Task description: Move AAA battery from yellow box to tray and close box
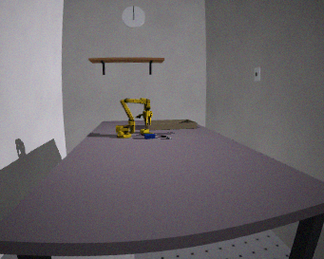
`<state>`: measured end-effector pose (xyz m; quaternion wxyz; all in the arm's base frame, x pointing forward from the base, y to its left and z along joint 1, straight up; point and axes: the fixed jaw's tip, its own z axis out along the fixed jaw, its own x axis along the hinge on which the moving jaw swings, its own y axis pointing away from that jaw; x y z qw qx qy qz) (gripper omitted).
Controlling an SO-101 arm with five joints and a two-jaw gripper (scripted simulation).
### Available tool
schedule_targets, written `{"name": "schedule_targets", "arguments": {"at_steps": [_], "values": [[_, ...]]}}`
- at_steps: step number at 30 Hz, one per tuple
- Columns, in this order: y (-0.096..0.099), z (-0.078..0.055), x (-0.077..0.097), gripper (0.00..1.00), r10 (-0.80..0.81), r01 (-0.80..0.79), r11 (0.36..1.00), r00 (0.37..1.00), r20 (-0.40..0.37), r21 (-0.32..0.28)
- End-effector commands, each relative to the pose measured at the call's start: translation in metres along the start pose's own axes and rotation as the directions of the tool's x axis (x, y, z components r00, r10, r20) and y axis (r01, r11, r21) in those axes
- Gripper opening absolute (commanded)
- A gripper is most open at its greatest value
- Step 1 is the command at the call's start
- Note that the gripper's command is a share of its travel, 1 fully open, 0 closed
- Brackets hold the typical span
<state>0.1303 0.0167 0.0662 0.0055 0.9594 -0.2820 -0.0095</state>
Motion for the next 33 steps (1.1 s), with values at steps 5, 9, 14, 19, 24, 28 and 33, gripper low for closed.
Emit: {"name": "schedule_targets", "arguments": {"at_steps": [5,9,14,19,24,28,33], "values": [[0.001,-0.004,0.001,0.28,0.008,-0.008,1.000,1.000,-0.015,0.017],[0.001,-0.003,0.001,0.28,0.008,-0.008,1.000,1.000,-0.015,0.017],[0.000,0.000,0.001,0.28,0.008,-0.008,1.000,1.000,-0.015,0.017],[-0.001,0.007,0.002,0.28,0.008,-0.008,1.000,1.000,-0.015,0.017],[-0.002,0.013,0.003,0.28,0.008,-0.008,1.000,1.000,-0.015,0.017],[-0.002,0.022,0.004,0.28,0.008,-0.008,1.000,1.000,-0.015,0.017],[-0.002,0.035,0.004,0.28,0.008,-0.008,1.000,1.000,-0.015,0.017]]}}
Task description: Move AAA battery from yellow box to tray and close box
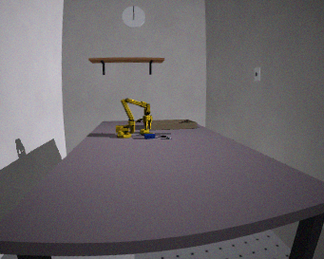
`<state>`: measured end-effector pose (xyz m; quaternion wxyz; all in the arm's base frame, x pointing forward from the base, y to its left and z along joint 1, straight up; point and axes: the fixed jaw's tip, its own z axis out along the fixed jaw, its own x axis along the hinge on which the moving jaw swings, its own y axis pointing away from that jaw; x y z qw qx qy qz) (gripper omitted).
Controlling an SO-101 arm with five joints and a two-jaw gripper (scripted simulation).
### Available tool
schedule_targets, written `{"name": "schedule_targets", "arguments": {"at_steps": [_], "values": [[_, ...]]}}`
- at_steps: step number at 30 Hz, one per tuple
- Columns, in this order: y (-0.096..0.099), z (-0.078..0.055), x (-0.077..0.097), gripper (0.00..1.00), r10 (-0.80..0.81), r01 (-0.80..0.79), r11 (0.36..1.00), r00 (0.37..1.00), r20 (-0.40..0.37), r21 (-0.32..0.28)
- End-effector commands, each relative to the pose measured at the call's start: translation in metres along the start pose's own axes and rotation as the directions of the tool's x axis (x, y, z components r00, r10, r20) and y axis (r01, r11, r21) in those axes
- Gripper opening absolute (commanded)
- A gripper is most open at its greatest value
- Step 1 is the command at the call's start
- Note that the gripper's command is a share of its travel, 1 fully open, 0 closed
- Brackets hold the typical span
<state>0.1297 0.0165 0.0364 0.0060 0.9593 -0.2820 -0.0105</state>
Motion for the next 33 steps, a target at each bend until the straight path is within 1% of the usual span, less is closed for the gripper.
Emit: {"name": "schedule_targets", "arguments": {"at_steps": [1,4,6,11,15,33], "values": [[-0.002,0.007,0.003,0.28,0.008,-0.008,1.000,1.000,-0.017,0.018],[-0.002,0.013,0.003,0.28,0.008,-0.008,1.000,1.000,-0.017,0.018],[-0.002,0.013,0.003,0.28,0.008,-0.008,1.000,1.000,-0.017,0.018],[-0.001,0.021,0.002,0.28,0.008,-0.008,1.000,1.000,-0.017,0.018],[-0.001,0.024,0.002,0.28,0.008,-0.008,1.000,1.000,-0.017,0.018],[0.000,0.025,0.001,0.28,0.008,-0.008,1.000,1.000,-0.017,0.018]]}}
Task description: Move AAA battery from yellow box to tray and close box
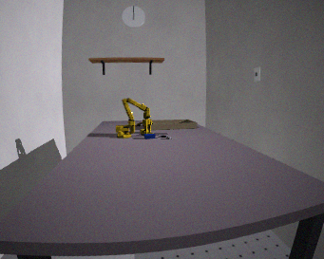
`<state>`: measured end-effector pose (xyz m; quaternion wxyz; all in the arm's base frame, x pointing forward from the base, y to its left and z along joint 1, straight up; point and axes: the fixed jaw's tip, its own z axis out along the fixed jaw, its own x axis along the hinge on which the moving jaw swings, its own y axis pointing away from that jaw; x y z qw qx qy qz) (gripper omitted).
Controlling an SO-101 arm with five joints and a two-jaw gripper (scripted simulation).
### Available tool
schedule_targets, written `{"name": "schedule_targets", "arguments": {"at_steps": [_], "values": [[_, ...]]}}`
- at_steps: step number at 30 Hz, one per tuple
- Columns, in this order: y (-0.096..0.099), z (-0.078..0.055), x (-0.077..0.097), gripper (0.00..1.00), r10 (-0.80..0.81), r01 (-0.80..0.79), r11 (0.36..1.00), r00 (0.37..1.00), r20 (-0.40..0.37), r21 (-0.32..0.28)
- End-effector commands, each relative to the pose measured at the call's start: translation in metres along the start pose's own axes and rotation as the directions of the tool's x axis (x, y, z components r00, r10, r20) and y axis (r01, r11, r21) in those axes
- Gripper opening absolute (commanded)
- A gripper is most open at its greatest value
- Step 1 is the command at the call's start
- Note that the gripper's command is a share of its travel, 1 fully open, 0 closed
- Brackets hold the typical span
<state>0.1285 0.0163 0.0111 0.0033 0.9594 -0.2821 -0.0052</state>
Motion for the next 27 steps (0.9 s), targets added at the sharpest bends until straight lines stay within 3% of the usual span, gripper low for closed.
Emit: {"name": "schedule_targets", "arguments": {"at_steps": [1,27], "values": [[-0.0008,-0.0003,0.0019,0.28,0.008,-0.008,1.000,1.000,-0.008,0.010],[-0.0020,0.0032,0.0032,0.28,0.008,-0.008,1.000,1.000,-0.008,0.010]]}}
